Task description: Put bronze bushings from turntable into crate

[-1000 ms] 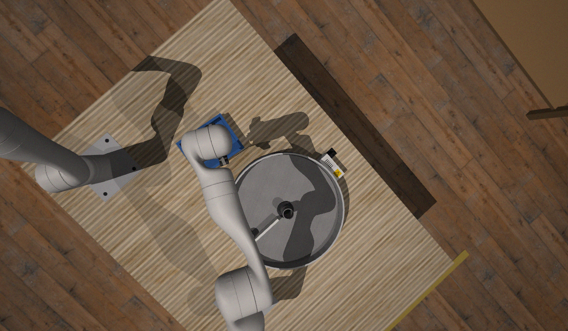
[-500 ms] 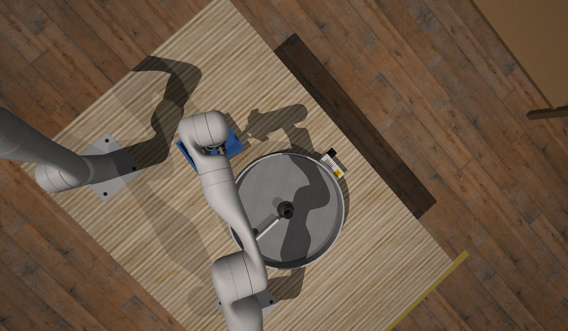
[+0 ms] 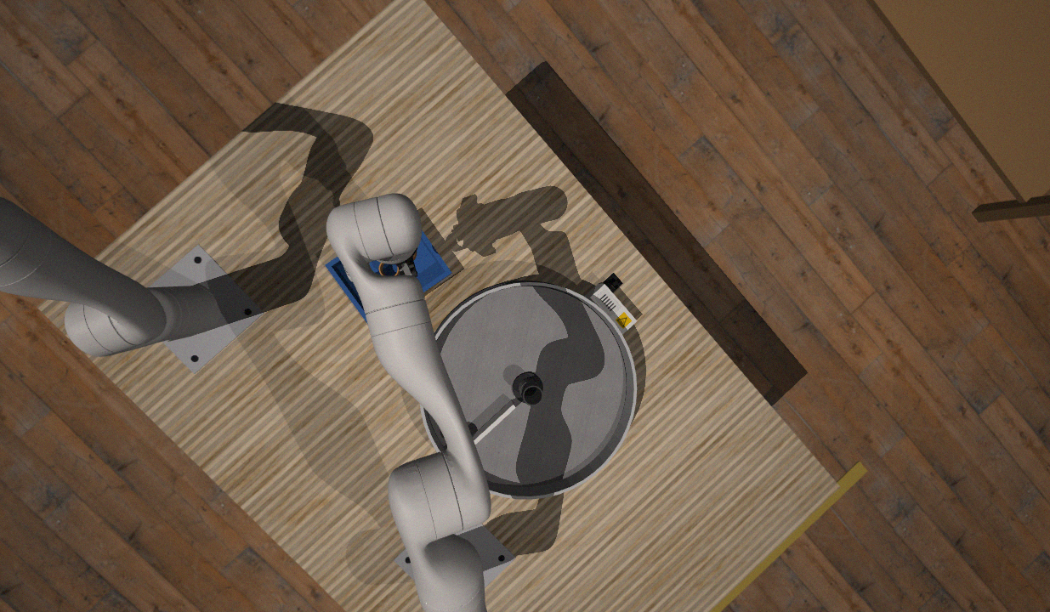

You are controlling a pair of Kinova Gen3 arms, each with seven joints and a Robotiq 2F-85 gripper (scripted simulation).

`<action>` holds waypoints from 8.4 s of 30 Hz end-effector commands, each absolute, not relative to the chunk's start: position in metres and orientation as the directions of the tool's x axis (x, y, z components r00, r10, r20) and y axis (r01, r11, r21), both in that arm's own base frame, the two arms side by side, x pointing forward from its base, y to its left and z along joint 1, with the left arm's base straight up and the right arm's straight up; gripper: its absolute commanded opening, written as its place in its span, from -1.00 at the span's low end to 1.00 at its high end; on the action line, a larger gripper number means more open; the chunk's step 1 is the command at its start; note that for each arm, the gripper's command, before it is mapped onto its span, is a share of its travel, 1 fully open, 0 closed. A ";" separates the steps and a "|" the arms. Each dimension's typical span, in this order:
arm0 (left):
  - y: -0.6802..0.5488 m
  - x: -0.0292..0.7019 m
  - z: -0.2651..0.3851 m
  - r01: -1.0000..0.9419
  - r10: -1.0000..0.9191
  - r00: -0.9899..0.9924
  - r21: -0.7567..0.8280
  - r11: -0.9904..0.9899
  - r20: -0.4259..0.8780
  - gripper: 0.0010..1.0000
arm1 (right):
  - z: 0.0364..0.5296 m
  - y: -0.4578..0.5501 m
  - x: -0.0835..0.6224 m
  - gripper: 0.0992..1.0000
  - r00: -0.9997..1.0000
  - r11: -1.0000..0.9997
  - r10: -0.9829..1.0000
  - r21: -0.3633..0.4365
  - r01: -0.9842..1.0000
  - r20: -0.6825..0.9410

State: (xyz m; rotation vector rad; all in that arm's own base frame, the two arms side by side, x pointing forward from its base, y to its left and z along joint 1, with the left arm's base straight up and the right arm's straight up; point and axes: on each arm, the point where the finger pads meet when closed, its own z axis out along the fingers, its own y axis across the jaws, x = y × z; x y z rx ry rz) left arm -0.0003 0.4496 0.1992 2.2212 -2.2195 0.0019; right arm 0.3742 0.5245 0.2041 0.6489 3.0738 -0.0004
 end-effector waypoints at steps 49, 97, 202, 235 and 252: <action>0.450 0.000 0.200 -1.000 -1.000 0.001 0.000 -0.001 0.000 1.00 | 0.206 0.527 0.375 -1.00 -0.915 0.915 0.404 0.002 0.404 -0.001; 0.450 0.000 0.200 -1.000 -1.000 0.001 0.000 -0.001 0.000 1.00 | 0.093 0.527 0.376 -1.00 -0.915 0.915 0.404 0.002 0.404 -0.001; 0.450 0.000 0.200 -1.000 -1.000 0.001 0.000 -0.001 0.000 1.00 | 0.051 0.527 0.376 -1.00 -0.915 0.915 0.404 0.002 0.404 -0.001; 0.450 0.000 0.200 -1.000 -1.000 0.001 0.000 -0.001 0.000 1.00 | 0.045 0.527 0.376 -1.00 -0.915 0.915 0.404 0.002 0.404 -0.001; 0.450 0.000 0.200 -1.000 -1.000 0.001 0.000 -0.001 0.000 1.00 | 0.045 0.527 0.376 -1.00 -0.915 0.915 0.404 0.002 0.404 -0.001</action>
